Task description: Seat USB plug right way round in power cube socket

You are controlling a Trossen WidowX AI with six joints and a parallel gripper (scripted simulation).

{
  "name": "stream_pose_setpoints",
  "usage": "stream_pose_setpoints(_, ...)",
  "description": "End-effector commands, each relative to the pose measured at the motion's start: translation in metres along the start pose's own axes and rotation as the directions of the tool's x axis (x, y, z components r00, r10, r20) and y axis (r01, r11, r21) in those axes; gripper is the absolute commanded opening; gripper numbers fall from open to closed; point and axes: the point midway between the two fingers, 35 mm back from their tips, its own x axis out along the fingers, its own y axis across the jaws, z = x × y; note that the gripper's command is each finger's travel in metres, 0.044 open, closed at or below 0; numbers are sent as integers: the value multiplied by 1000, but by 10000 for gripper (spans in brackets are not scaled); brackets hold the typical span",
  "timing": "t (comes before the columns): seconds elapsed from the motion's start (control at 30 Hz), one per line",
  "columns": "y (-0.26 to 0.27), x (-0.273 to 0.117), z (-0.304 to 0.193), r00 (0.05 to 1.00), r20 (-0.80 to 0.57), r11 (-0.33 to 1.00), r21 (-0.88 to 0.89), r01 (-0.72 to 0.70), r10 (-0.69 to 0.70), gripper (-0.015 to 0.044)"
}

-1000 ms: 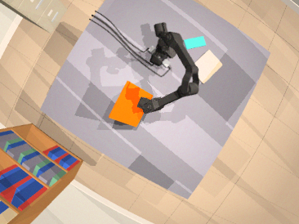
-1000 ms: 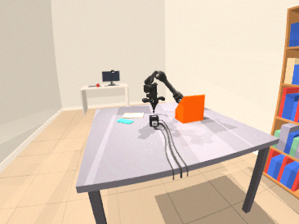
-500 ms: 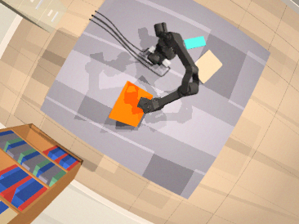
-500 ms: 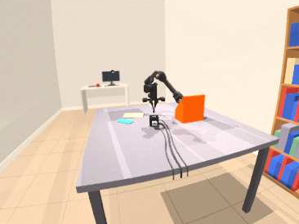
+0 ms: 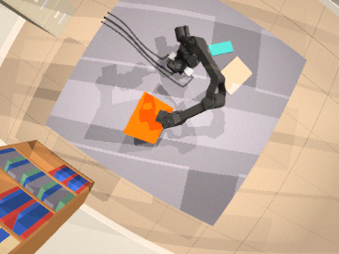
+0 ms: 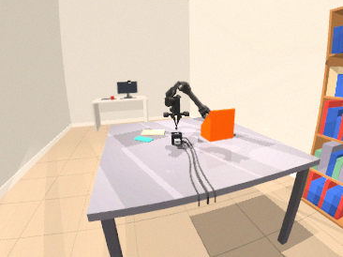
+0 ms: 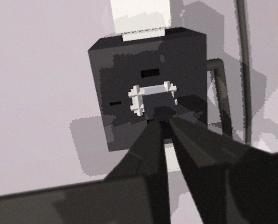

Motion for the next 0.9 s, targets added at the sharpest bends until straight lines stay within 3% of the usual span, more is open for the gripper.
stream_pose_setpoints(0.0, 0, 0, -1, 1000, -5, 1000, -1, 1, -1, 0)
stream_pose_setpoints(0.87, 0, 3, -2, 1000, -23, 1000, 6, 0, 0, 0)
